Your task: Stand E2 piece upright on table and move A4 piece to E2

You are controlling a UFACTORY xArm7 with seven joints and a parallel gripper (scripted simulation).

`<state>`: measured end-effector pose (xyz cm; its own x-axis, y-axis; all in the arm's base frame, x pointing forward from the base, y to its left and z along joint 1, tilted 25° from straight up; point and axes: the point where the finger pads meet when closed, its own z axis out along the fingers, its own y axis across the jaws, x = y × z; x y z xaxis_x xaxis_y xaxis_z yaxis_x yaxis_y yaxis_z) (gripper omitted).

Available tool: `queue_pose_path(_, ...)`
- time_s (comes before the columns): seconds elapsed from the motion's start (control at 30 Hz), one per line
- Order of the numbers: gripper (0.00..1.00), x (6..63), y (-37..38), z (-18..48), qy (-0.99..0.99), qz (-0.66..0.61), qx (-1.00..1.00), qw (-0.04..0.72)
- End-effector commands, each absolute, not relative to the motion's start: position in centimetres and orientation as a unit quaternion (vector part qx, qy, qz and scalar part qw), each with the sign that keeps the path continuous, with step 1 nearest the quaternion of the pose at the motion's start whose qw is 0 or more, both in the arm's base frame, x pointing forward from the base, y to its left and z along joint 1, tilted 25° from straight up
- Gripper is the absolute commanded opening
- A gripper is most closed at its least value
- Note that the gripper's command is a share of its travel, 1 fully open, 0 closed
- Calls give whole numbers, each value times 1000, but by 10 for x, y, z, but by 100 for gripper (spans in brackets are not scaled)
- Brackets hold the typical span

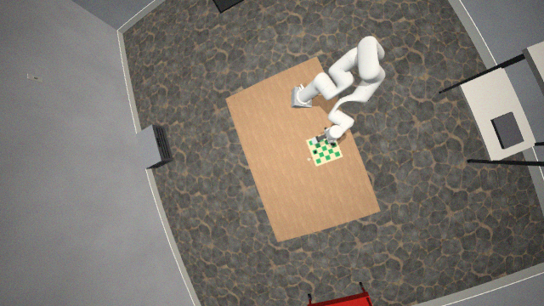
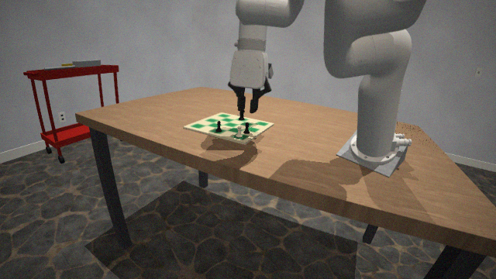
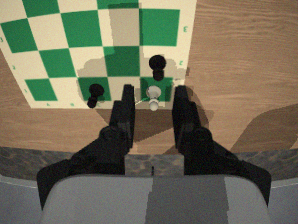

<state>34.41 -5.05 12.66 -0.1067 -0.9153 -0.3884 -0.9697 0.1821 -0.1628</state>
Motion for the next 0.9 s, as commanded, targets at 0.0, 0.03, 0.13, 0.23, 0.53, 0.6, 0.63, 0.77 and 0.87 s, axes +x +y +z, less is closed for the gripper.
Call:
queue_pose_path(0.0, 34, 334, -58, 155, 741, 65, -636, 206)
queue_pose_path(0.03, 34, 334, -59, 156, 741, 65, -636, 206)
queue_pose_path(0.13, 34, 333, -59, 157, 741, 65, -636, 206)
queue_pose_path(0.23, 100, 333, -59, 157, 741, 65, -636, 206)
queue_pose_path(0.53, 100, 333, -59, 157, 741, 65, -636, 206)
queue_pose_path(0.6, 100, 333, -59, 157, 741, 65, -636, 206)
queue_pose_path(0.63, 100, 333, -59, 157, 741, 65, -636, 206)
queue_pose_path(0.77, 100, 333, -59, 157, 741, 65, -636, 206)
queue_pose_path(0.87, 100, 333, -59, 157, 741, 65, -636, 206)
